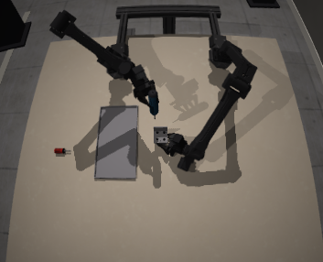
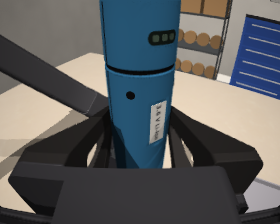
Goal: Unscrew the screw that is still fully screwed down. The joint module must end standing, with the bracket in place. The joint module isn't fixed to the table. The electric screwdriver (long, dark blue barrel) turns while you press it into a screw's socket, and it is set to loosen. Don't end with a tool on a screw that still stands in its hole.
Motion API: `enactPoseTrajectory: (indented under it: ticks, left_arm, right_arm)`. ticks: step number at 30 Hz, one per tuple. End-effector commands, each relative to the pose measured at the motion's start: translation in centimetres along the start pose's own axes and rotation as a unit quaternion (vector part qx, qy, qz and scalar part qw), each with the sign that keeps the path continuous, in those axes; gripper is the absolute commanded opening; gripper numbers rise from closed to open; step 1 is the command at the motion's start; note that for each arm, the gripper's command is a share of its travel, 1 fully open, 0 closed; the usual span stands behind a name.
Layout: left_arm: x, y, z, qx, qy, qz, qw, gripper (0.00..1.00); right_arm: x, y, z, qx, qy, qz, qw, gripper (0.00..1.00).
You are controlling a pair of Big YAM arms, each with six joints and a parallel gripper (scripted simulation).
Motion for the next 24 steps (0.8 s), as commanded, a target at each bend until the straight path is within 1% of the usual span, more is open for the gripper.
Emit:
enactPoseTrajectory:
  ticks: [1,14,24]
  left_arm:
    - [0.4,1.1,-0.4,-0.013,0.003,-0.007,1.0,0.59]
    - [0.4,1.1,-0.4,-0.013,0.003,-0.007,1.0,0.59]
    - [0.4,1.1,-0.4,-0.013,0.003,-0.007,1.0,0.59]
  right_arm:
    - [-1.5,0.3,-3.3,-0.006,-0.044,0.002,0.999,0.42]
    - [-1.3,0.4,-4.2,-0.01,-0.055,-0.001,0.998,0.42]
    - [-1.3,0.5,-4.3,-0.012,-0.056,-0.002,0.998,0.42]
Point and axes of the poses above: on each arm, the point where the finger pads meet when closed, its own x axis back along the fingers, its own y axis across the jaws, z = x × y, the point moved 1 cm from there along x, back along the fingers, and after that the axes turned 13 degrees about -x, right-handed, at the moved point
